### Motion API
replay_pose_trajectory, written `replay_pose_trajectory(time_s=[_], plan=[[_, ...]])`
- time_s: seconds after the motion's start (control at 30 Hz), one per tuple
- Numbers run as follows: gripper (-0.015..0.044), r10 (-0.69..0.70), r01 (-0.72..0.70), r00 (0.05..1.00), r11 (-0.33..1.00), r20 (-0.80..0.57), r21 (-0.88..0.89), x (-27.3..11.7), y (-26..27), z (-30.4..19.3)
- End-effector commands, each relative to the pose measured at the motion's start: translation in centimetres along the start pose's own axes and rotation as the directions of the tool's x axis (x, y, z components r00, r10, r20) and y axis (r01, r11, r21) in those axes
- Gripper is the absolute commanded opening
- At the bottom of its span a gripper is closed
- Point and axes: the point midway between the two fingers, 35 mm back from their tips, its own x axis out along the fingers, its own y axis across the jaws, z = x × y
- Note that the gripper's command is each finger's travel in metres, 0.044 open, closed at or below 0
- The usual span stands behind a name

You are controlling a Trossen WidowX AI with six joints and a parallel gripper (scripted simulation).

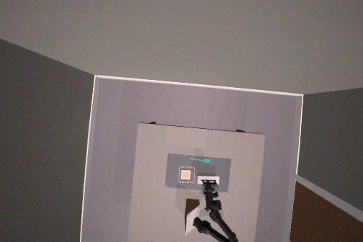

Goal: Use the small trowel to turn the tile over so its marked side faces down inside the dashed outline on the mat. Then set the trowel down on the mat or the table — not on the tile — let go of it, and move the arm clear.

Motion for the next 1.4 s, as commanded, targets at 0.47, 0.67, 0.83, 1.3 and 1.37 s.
replay_pose_trajectory(time_s=[0.47, 0.67, 0.83, 1.3, 1.37], plan=[[0.0, -0.014, 0.012, 0.999, 0.999, -0.042, -0.044, 1.1, -0.2, 1.8], [0.0, -0.025, 0.015, 0.995, 0.995, -0.097, -0.097, 2.3, -0.6, 4.5], [0.0, -0.027, 0.008, 0.99, 0.991, -0.14, -0.135, 2.9, -1.1, 6.8], [0.0, -0.012, -0.032, 0.976, 0.98, -0.22, -0.198, 3.2, -2.7, 12.1], [0.0, -0.012, -0.032, 0.976, 0.98, -0.22, -0.198, 3.2, -2.7, 12.1]])
